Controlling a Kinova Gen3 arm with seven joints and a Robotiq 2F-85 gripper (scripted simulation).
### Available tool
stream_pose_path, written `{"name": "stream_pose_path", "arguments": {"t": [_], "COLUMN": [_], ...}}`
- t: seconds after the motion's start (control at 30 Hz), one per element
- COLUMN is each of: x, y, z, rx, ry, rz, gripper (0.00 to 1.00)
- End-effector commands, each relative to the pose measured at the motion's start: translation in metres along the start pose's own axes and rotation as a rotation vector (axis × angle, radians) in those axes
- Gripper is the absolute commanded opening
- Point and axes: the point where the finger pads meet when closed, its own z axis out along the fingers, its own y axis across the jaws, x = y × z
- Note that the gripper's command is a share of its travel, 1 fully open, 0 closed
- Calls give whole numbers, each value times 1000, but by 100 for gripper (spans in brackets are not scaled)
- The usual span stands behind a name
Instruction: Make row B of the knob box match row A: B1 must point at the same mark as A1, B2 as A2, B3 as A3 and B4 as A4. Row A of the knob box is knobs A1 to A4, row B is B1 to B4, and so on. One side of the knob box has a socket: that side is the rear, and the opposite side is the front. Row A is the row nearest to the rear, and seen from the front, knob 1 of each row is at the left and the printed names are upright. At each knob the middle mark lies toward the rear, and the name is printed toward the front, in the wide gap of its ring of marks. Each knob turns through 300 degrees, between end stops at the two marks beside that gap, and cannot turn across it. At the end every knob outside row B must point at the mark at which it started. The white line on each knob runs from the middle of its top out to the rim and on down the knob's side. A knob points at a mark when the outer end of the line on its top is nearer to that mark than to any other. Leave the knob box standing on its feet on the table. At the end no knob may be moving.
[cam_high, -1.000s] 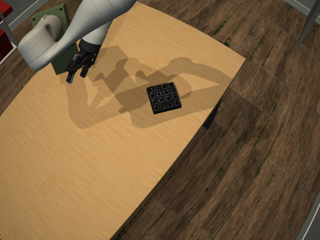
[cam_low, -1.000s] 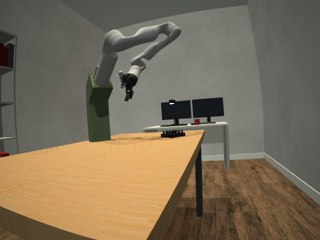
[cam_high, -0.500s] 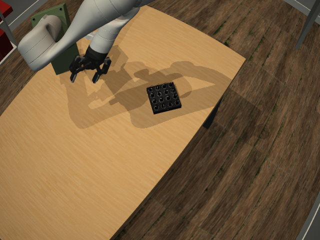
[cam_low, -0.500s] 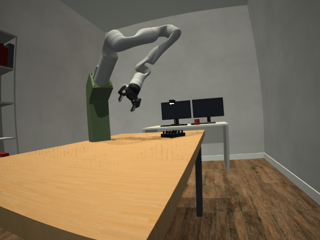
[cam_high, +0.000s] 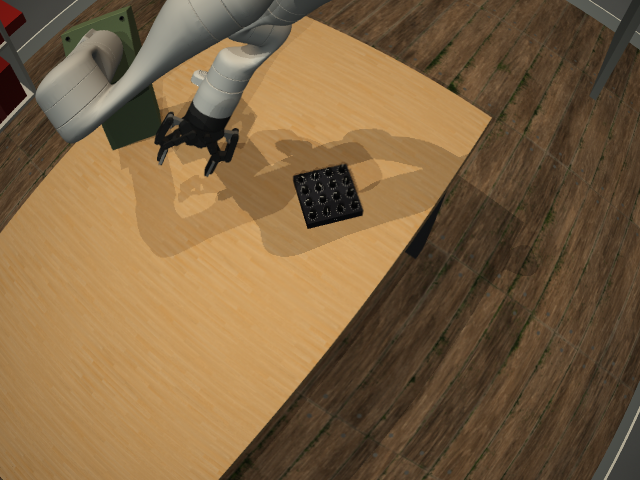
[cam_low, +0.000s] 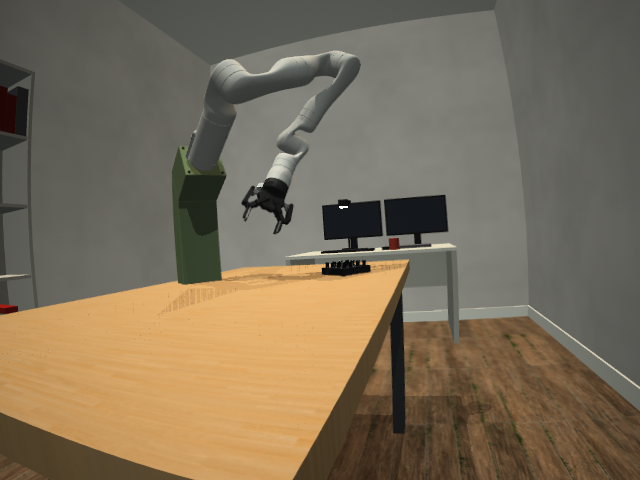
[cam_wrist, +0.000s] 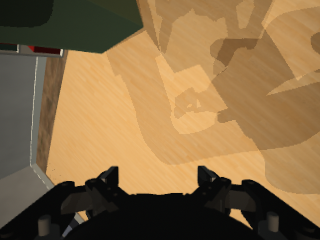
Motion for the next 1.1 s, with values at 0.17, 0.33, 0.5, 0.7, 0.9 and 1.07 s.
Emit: {"name": "stream_pose_path", "arguments": {"t": [0.17, 0.33, 0.5, 0.7, 0.9, 1.07], "x": [2, 5, 7, 9, 10, 12], "y": [6, 13, 19, 26, 33, 40], "z": [1, 3, 4, 5, 6, 7], "rx": [-10, -19, -27, -36, -44, -53], "ry": [13, 27, 41, 56, 70, 85], "rz": [49, 98, 148, 196, 245, 292], "gripper": [100, 100, 100, 100, 100, 100]}}
